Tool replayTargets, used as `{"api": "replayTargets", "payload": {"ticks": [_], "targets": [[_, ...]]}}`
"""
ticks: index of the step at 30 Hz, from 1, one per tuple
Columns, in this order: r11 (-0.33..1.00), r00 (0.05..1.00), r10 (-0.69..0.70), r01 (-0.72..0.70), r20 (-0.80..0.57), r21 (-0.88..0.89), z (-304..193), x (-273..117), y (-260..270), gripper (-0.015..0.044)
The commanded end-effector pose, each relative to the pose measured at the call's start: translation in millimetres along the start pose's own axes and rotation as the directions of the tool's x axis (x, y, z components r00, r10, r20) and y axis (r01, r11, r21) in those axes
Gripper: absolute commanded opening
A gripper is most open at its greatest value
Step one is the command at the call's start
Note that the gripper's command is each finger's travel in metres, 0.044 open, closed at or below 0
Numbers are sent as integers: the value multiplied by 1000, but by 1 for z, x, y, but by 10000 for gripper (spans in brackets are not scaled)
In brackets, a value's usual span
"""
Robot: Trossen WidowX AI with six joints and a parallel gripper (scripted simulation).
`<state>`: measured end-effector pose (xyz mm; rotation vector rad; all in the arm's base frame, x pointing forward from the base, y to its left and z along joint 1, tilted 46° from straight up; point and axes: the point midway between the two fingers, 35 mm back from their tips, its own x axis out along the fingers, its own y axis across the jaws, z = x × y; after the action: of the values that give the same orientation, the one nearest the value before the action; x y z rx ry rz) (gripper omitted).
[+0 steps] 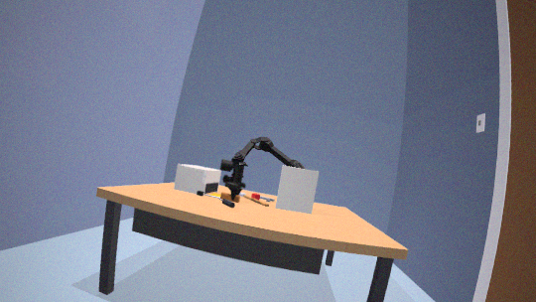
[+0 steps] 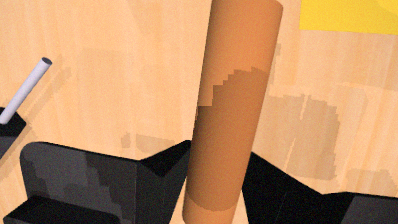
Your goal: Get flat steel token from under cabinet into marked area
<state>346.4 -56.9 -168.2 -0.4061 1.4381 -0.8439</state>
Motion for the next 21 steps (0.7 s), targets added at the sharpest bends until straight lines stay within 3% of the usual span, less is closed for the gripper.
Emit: {"api": "replayTargets", "payload": {"ticks": [1, 21], "targets": [[1000, 1000, 3, -3, 2, 4, 8, 0, 0, 0], [1000, 1000, 3, -3, 3, 4, 29, 0, -1, 0]]}}
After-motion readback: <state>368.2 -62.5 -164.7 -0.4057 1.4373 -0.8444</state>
